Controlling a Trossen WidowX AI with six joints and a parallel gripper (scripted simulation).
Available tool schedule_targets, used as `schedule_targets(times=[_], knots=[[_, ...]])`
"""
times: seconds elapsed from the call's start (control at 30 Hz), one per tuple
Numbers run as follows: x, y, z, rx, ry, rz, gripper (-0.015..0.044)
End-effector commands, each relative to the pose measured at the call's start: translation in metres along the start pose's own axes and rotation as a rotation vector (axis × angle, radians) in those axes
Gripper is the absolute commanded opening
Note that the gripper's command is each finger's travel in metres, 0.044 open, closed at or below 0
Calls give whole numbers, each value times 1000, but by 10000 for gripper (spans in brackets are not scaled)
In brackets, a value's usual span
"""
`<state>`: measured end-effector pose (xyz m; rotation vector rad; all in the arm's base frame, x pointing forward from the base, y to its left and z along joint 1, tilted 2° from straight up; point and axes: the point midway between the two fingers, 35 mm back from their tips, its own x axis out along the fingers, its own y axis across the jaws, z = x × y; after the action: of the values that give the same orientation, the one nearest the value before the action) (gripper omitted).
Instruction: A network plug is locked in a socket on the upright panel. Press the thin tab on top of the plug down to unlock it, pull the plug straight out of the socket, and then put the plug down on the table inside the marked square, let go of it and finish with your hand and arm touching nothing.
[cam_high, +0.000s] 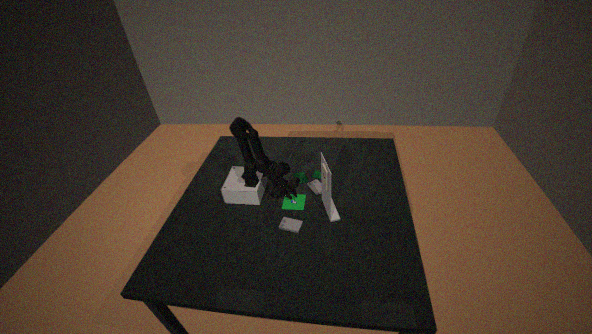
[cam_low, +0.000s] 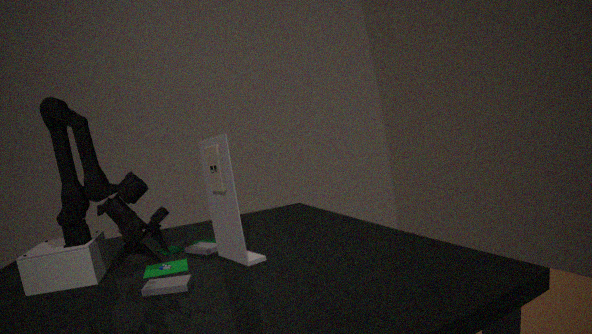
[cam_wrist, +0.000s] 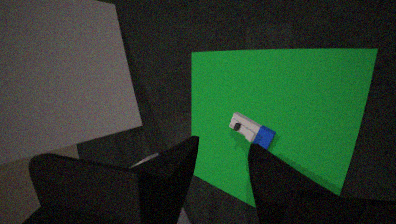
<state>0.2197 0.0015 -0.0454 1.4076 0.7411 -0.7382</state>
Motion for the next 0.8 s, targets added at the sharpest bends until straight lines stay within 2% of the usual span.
schedule_targets(times=[0.0,0.77], knots=[[-2,-2,0,3,-2,-3,156],[-11,-2,0,2,-1,-4,156]])
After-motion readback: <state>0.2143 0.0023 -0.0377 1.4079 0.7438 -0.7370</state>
